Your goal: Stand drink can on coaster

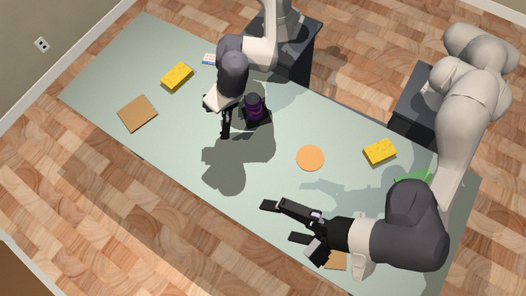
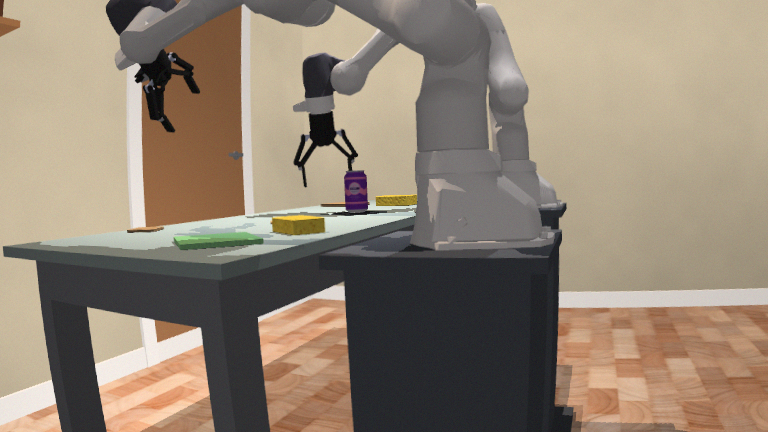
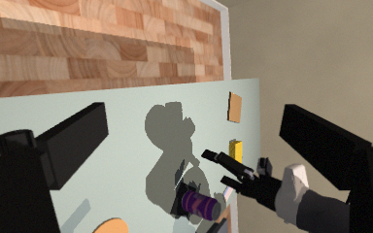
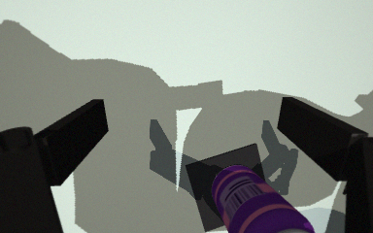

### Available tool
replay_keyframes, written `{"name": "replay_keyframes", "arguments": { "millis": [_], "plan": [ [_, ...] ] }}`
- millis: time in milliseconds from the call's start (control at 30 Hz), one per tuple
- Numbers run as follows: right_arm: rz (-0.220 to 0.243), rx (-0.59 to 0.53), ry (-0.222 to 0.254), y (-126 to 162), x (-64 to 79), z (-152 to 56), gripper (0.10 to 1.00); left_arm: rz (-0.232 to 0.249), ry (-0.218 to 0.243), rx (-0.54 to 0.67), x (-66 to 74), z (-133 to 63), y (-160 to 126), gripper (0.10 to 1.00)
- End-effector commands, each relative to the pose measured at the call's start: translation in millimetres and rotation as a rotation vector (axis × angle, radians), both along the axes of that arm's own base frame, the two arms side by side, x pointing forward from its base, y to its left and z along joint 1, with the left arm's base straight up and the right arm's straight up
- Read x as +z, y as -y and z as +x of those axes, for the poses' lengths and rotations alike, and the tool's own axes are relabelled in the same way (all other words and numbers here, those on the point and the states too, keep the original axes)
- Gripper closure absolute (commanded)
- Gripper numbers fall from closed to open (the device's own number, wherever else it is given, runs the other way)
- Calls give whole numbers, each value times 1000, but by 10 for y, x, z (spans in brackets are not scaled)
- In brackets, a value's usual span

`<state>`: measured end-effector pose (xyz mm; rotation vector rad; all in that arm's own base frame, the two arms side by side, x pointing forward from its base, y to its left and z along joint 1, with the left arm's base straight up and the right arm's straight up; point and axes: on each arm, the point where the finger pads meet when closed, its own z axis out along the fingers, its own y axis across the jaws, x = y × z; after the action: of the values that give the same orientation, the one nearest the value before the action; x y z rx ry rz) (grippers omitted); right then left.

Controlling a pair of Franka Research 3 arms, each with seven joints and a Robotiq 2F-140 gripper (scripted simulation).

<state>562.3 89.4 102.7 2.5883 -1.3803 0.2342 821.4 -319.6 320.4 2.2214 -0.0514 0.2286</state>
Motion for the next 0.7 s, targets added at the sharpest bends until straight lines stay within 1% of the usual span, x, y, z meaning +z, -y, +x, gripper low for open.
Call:
{"name": "replay_keyframes", "arguments": {
  "millis": [0,567,667],
  "plan": [
    [0,0,0,0,1,1,98,0,0,0,2,0,0,98],
    [0,0,0,0,1,1,98,0,0,0,2,0,-1,98],
    [0,0,0,0,1,1,98,2,2,2,4,8,-36,98]
  ]
}}
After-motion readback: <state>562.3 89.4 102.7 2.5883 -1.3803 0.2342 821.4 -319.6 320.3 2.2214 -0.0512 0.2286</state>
